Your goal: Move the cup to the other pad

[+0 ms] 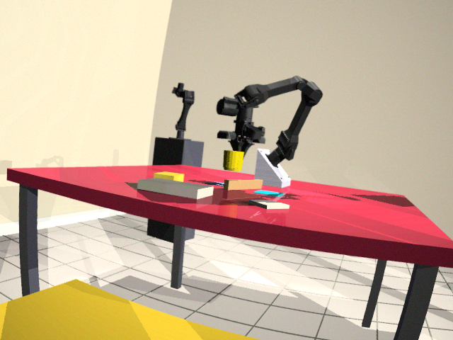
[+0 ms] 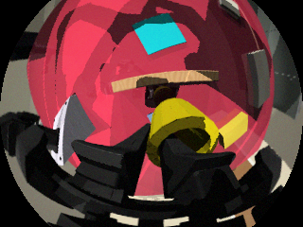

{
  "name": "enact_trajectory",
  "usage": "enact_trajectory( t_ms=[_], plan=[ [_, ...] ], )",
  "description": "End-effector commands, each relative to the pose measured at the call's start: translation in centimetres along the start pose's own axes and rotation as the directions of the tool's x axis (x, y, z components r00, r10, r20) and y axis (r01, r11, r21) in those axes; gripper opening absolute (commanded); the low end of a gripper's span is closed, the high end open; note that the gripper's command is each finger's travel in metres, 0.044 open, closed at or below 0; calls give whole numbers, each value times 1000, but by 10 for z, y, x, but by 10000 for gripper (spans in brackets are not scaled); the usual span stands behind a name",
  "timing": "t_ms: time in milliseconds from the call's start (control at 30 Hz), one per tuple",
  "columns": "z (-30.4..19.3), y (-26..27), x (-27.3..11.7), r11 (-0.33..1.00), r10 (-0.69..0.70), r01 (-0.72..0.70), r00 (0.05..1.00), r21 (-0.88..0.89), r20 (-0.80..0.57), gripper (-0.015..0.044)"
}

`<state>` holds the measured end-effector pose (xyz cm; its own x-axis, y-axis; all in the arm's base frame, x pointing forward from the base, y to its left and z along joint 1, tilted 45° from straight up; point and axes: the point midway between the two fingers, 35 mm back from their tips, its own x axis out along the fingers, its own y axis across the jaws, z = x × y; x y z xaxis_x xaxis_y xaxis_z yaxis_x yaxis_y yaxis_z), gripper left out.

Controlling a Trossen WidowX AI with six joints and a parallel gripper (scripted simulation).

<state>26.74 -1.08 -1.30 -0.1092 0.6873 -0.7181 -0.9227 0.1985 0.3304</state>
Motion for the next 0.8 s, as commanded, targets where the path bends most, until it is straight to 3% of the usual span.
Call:
enact_trajectory(
  t_ms=[0, 767],
  plan=[
    [11, 3, -1, 1000, -2, 2, 1000, 2, 4, 0],
    [74, 17, -1, 1000, 0, 0, 1000, 1, 7, 0]
  ],
)
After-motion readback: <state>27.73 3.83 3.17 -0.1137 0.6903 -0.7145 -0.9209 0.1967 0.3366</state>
